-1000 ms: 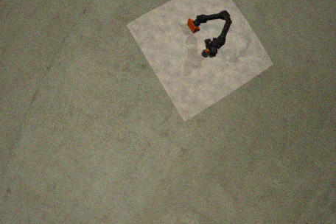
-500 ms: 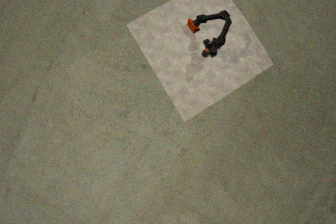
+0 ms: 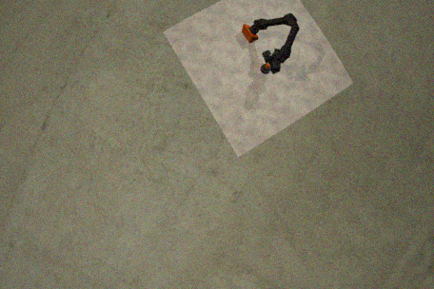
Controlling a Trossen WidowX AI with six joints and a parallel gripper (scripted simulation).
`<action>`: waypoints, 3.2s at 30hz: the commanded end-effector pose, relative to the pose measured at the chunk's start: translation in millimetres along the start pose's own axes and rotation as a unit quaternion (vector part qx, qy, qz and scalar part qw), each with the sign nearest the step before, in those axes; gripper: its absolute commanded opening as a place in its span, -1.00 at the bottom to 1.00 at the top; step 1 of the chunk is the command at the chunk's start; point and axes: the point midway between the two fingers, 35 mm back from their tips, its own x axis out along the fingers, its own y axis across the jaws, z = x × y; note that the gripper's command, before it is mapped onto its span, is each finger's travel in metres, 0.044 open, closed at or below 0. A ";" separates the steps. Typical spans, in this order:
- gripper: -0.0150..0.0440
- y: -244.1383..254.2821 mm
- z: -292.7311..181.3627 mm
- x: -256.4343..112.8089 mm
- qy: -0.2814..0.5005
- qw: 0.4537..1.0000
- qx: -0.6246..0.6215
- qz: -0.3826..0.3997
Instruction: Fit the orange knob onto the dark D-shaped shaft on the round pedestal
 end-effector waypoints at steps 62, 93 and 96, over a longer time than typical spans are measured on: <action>-0.49 -0.7 0.3 1.2 0.001 0.978 -0.210 -0.002; -0.49 -1.6 1.5 -0.5 0.002 0.950 -0.311 -0.002; -0.49 -1.0 1.0 -1.5 0.002 0.950 -0.311 -0.002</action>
